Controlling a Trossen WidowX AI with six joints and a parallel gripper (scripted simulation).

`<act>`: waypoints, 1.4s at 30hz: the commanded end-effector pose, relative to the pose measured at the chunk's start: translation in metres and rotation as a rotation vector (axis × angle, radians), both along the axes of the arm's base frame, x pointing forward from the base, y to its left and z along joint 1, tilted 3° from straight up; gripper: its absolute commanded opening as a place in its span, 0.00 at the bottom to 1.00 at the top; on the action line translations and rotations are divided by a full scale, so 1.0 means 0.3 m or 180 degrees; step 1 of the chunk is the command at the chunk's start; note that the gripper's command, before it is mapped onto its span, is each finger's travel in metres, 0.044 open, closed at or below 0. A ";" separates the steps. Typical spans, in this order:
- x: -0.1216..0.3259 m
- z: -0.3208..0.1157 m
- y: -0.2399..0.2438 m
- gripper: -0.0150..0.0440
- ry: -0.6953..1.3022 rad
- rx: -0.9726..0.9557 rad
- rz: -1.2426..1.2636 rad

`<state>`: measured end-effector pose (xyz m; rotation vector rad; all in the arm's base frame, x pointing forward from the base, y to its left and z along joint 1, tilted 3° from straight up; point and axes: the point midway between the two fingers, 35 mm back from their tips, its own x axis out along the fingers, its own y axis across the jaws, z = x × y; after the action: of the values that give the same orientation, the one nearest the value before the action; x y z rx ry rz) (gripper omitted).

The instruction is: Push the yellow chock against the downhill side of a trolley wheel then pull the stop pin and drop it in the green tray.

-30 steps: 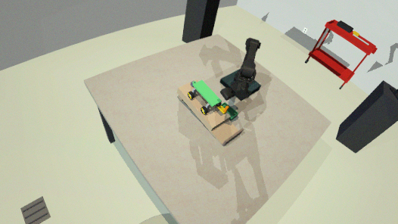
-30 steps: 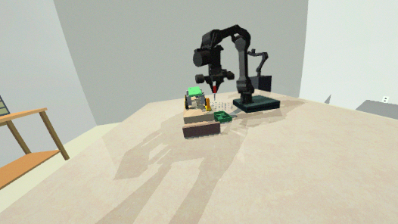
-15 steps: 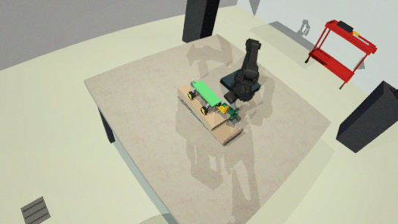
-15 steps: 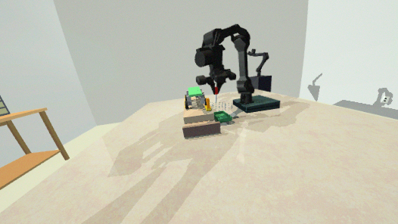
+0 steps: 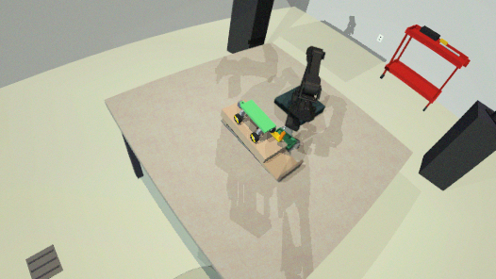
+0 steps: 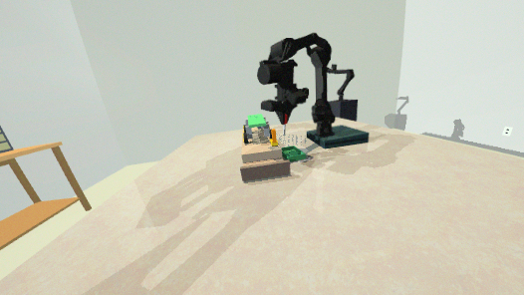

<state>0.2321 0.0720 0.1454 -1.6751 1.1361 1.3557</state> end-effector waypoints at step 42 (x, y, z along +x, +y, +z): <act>-0.005 -0.003 -0.020 0.25 0.0381 0.0337 0.3472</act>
<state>0.2320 0.0647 0.1461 -2.2444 0.1198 2.0986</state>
